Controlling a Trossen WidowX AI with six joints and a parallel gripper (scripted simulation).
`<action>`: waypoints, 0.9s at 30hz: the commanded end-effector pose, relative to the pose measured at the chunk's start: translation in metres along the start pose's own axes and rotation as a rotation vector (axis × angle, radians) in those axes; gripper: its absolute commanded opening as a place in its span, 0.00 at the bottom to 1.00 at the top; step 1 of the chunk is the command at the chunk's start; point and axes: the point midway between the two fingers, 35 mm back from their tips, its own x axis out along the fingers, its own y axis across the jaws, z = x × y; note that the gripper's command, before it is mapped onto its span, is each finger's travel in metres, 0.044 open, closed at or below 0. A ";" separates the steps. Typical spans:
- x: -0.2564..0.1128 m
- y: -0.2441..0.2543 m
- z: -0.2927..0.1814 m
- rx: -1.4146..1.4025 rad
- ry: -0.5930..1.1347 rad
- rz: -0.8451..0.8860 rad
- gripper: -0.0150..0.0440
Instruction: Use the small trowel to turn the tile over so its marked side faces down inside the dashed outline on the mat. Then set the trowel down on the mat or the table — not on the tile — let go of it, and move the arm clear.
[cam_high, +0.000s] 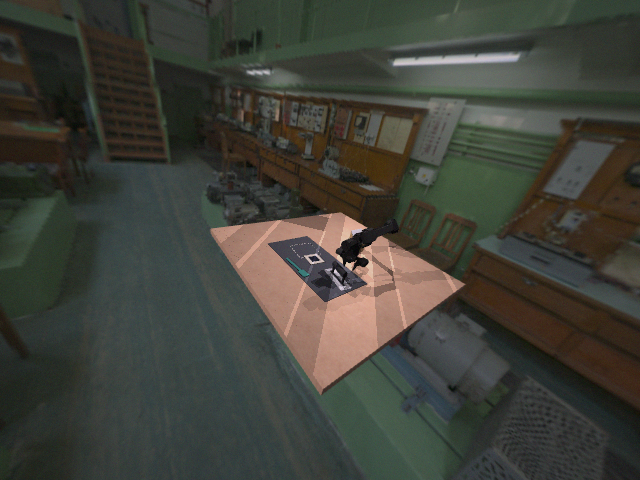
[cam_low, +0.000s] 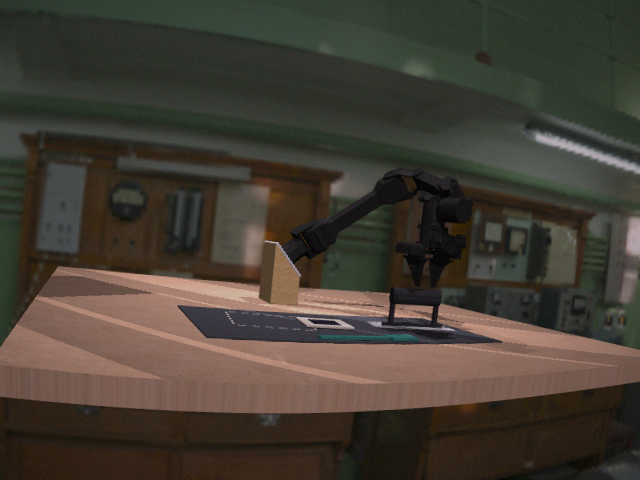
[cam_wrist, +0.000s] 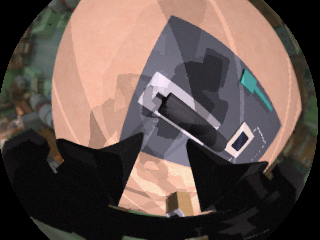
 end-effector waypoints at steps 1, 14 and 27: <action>-0.004 -0.005 0.004 -0.124 -0.009 0.002 0.71; -0.008 -0.024 0.009 -0.576 -0.011 0.001 0.71; -0.013 -0.043 0.013 -1.027 -0.015 0.001 0.71</action>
